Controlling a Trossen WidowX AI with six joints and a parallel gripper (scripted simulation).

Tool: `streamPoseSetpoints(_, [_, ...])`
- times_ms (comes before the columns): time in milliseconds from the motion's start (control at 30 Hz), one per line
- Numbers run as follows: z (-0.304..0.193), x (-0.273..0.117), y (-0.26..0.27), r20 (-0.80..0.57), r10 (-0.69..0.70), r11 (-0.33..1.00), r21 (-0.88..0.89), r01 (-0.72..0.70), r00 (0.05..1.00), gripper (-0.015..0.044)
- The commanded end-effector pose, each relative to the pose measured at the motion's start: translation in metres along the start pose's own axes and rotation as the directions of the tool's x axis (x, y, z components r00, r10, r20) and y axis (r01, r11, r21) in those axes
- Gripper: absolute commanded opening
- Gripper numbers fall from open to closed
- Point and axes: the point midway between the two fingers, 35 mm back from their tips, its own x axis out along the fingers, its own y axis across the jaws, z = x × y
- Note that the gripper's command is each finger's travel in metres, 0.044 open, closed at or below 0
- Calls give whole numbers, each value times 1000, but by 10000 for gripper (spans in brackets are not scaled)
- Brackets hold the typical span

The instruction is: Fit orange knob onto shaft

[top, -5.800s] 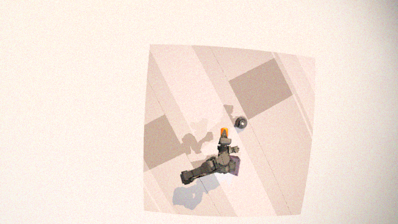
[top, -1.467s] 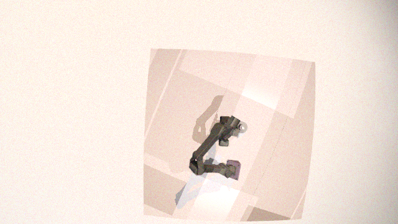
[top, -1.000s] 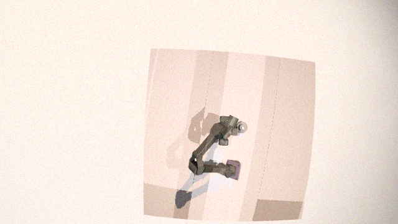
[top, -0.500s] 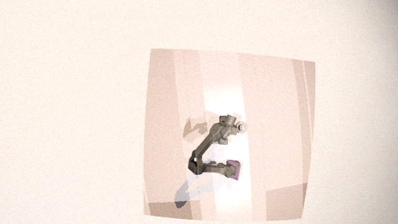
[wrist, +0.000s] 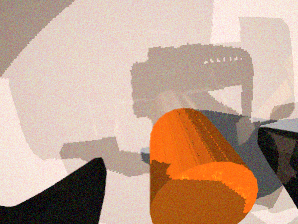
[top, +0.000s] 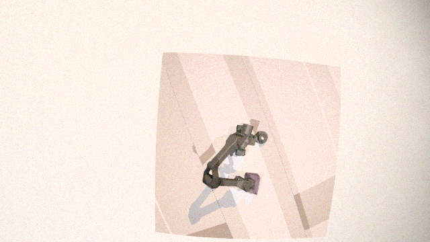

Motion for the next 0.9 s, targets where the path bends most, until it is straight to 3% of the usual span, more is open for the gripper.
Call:
streamPoseSetpoints(0, [-1,7,-1,-5,-1,1000,4,1,1000,440])
streamPoseSetpoints(100, [-1,9,-2,-6,-1,1000,4,1,1000,440])
streamPoseSetpoints(433, [-1,9,-2,-6,-1,1000,4,1,1000,177])
streamPoseSetpoints(633, [-1,9,-2,-6,-1,1000,4,1,1000,138])
streamPoseSetpoints(800, [0,1,0,-2,4,1000,4,-4,1000,6])
streamPoseSetpoints(867, [0,-5,2,2,8,1000,5,-8,1000,0])
